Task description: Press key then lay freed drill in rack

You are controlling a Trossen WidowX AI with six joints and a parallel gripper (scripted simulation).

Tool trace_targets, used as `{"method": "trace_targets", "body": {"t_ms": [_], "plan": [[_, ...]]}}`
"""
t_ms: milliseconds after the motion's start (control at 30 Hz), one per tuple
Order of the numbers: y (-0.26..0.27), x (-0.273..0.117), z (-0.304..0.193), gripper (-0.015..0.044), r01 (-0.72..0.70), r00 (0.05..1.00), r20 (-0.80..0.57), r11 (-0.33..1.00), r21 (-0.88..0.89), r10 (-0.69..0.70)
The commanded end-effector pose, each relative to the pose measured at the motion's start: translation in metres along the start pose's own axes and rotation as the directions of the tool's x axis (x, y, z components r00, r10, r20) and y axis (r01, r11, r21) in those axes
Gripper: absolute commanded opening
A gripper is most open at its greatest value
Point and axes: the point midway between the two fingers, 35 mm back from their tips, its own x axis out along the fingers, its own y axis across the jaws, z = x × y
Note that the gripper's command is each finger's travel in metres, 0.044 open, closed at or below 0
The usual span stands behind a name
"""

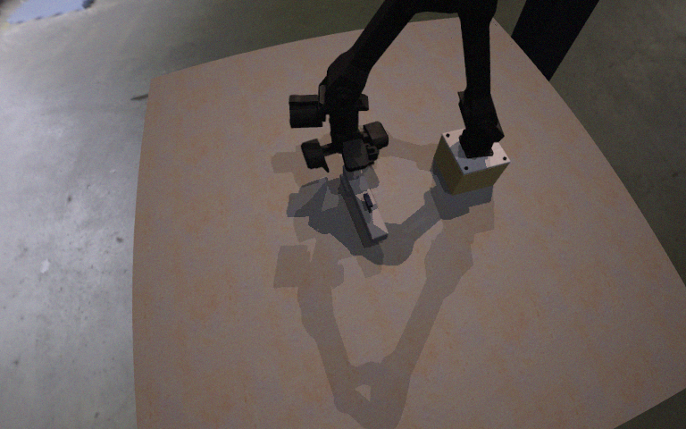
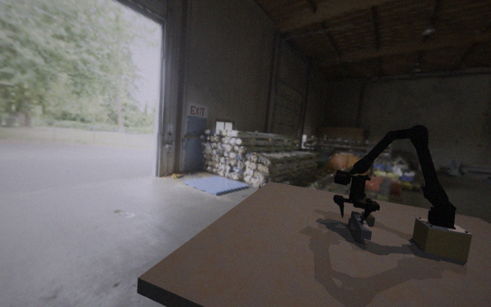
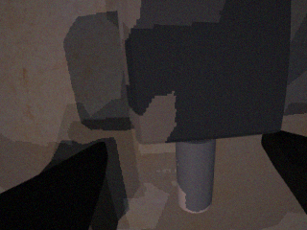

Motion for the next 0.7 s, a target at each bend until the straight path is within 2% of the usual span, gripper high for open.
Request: {"method": "trace_targets", "body": {"t_ms": [0, 467, 667], "plan": [[0.0, 0.0, 0.0, 0.0414, 0.0, 1.0, 0.0, 1.0, 0.0, 0.0], [0.0, 0.0, 0.0, 0.0046, 0.0, 1.0, 0.0, 1.0, 0.0, 0.0], [0.0, 0.0, 0.0, 0.0006, 0.0, 1.0, 0.0, 1.0, 0.0, 0.0]]}}
